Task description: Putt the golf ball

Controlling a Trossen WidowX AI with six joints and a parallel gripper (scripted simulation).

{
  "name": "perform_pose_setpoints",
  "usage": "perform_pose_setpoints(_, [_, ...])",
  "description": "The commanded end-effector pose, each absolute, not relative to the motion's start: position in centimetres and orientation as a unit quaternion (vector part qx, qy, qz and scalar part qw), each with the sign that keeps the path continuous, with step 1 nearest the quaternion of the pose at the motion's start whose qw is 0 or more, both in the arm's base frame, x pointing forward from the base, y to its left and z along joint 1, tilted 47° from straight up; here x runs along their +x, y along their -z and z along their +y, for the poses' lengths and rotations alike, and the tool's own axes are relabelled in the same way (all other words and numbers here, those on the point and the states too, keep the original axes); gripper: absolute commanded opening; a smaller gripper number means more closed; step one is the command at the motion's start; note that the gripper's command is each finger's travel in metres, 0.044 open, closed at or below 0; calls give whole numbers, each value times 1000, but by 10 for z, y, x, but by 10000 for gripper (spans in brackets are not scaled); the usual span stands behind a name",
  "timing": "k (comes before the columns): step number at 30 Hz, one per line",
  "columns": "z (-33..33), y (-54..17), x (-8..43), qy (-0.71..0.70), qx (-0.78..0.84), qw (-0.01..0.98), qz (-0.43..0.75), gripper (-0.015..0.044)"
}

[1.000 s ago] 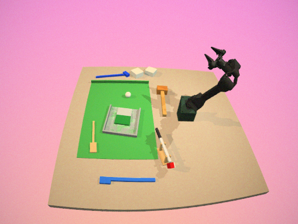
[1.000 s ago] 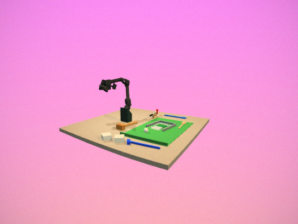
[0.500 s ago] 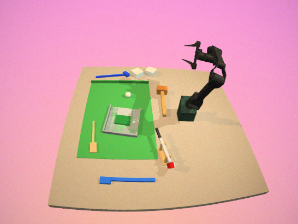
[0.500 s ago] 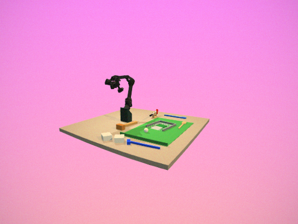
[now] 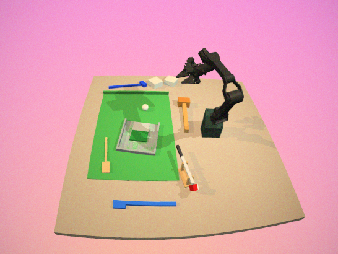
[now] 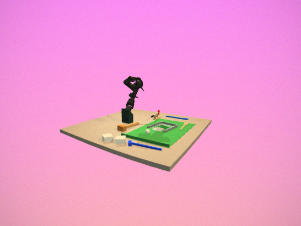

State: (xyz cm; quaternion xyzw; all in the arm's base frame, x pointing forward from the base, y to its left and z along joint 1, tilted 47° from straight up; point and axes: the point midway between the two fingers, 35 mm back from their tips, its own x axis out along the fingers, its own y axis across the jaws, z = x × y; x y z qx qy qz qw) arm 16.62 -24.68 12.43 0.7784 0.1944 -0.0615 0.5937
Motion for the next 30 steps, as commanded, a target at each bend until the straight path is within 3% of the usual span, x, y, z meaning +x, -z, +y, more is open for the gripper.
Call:
perform_pose_setpoints(1, [-209, -129, 203, -17, 659, 703, 266, 440])
perform_pose_setpoints(7, [-136, -134, 249, -191, 416, 825, 332, 440])
perform_pose_setpoints(12, [-74, -138, 269, -338, 213, 857, 327, 440])
perform_pose_setpoints(18, [-4, -142, 274, -495, -10, 828, 263, 440])
perform_pose_setpoints(24, [63, -147, 261, -625, -209, 738, 144, 440])
perform_pose_setpoints(30, [76, -147, 253, -644, -240, 717, 118, 440])
